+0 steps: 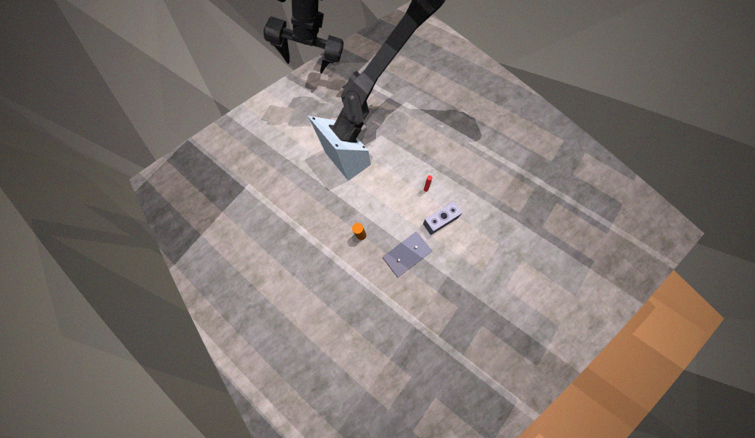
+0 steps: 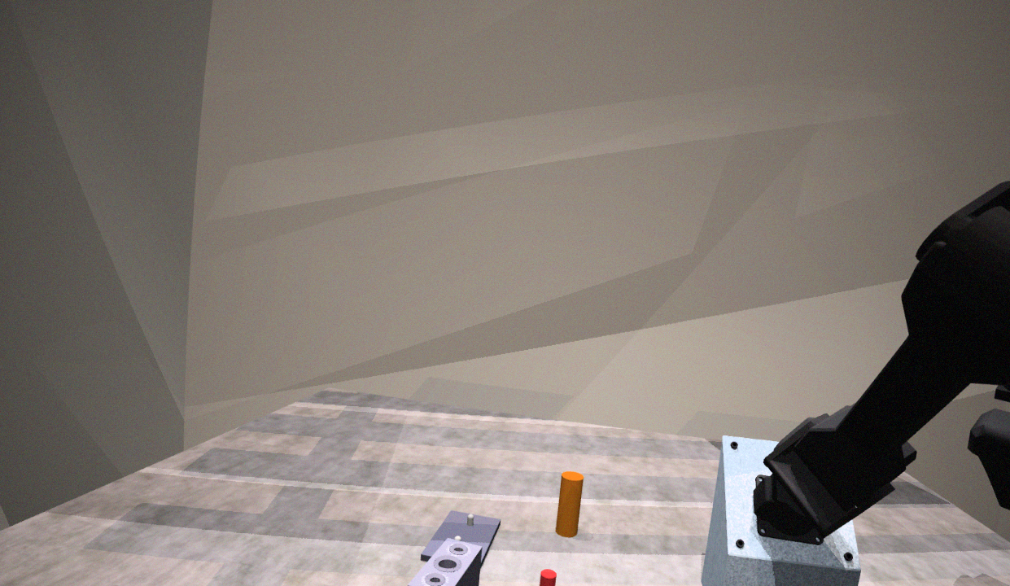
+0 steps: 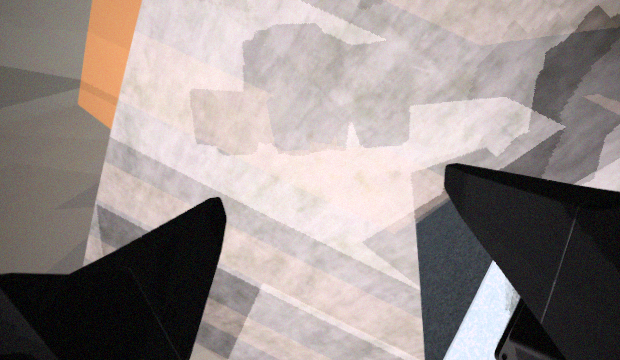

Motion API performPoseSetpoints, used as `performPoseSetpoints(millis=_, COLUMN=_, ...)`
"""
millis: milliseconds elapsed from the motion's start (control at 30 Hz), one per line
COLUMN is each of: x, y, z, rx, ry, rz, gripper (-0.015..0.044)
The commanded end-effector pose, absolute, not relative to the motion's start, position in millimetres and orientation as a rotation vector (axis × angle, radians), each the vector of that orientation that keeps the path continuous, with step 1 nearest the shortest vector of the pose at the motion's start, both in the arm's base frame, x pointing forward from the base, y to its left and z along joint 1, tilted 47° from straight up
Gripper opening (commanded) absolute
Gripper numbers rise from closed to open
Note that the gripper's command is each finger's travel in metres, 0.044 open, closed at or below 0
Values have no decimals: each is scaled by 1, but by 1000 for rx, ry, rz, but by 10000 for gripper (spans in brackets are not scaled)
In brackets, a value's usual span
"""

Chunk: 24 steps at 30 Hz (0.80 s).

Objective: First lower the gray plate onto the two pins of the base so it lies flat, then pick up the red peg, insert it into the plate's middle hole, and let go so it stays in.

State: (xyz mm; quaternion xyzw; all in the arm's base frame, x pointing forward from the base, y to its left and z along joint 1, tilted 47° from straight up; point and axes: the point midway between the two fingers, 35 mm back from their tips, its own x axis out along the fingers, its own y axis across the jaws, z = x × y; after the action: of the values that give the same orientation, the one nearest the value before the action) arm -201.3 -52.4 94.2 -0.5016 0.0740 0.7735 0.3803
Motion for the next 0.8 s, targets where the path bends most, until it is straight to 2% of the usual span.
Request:
performPoseSetpoints(millis=0, x=-185, y=-102, z=86, rx=-1562, ry=-56, rz=2131, gripper=440)
performPoseSetpoints(millis=267, x=-120, y=-189, z=70, rx=-2025, ry=-651, rz=2397, gripper=440)
performPoseSetpoints(millis=533, x=-46, y=-229, z=64, rx=-2364, ry=-1501, rz=2396, gripper=440)
performPoseSetpoints(millis=667, x=15, y=-241, z=62, rx=-2499, ry=-2248, rz=2205, gripper=440)
performPoseSetpoints(millis=767, x=66, y=-241, z=60, rx=-2500, ry=-2894, rz=1887, gripper=440)
